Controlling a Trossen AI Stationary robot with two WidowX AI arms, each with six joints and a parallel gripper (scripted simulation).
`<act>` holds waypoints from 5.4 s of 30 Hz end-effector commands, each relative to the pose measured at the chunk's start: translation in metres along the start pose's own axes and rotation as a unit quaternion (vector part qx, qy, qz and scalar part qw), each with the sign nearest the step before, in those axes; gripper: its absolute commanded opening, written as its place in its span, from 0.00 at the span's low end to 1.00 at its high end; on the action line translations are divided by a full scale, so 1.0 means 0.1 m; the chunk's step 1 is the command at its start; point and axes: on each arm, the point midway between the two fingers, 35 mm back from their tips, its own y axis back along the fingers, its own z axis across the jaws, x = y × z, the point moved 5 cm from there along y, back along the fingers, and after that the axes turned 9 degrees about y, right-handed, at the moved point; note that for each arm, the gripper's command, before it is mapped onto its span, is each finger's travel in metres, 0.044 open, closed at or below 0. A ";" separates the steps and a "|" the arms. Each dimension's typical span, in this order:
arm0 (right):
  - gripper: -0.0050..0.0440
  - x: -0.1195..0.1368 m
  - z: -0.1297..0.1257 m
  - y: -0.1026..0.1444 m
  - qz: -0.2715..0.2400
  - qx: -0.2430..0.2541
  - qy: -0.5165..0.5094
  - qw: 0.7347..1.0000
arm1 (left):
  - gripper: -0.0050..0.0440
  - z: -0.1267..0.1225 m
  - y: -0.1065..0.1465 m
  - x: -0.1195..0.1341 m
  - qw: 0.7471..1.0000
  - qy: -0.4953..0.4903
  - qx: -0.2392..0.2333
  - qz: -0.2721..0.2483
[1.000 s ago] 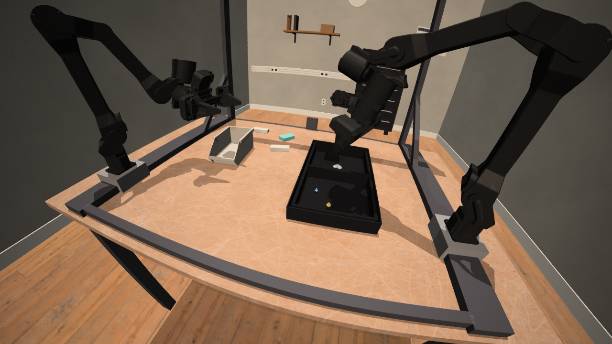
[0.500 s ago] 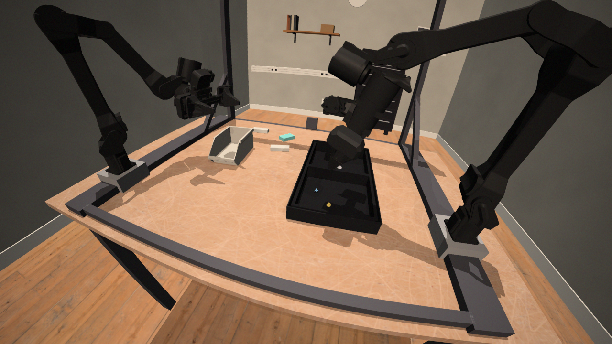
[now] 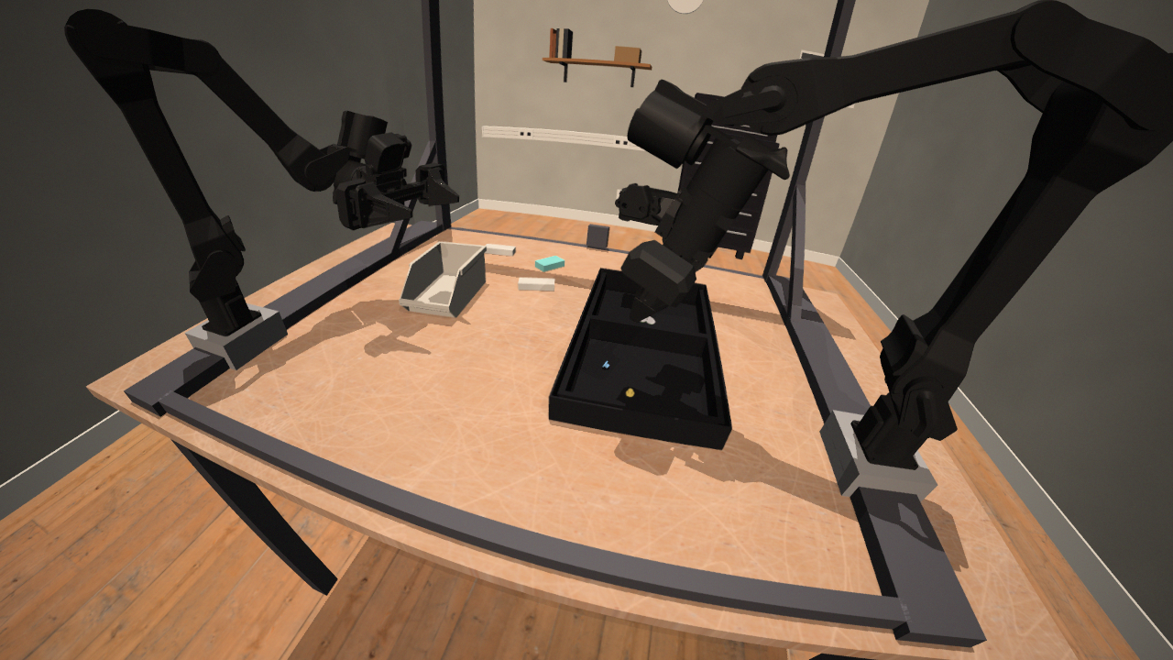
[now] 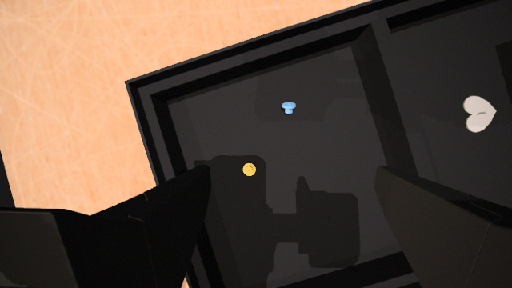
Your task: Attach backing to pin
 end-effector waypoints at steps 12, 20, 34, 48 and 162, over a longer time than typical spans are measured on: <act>1.00 -0.05 0.01 0.01 -0.003 -0.001 -0.009 1.000 | 0.37 0.15 -0.14 -0.06 0.955 -0.291 0.046 0.026; 1.00 -0.05 0.01 0.01 -0.003 -0.001 -0.009 1.000 | 0.37 0.21 -0.24 -0.07 0.887 -0.455 0.071 0.044; 1.00 -0.05 0.01 0.01 -0.003 -0.001 -0.009 1.000 | 0.37 0.25 -0.42 -0.09 0.715 -0.687 0.103 0.074; 1.00 -0.05 0.01 0.01 -0.003 -0.001 -0.009 1.000 | 0.37 0.25 -0.57 -0.08 0.504 -0.849 0.129 0.094; 1.00 -0.05 0.02 0.03 0.014 -0.209 0.027 0.977 | 0.00 -1.67 -0.62 -0.24 0.466 -0.869 0.139 0.096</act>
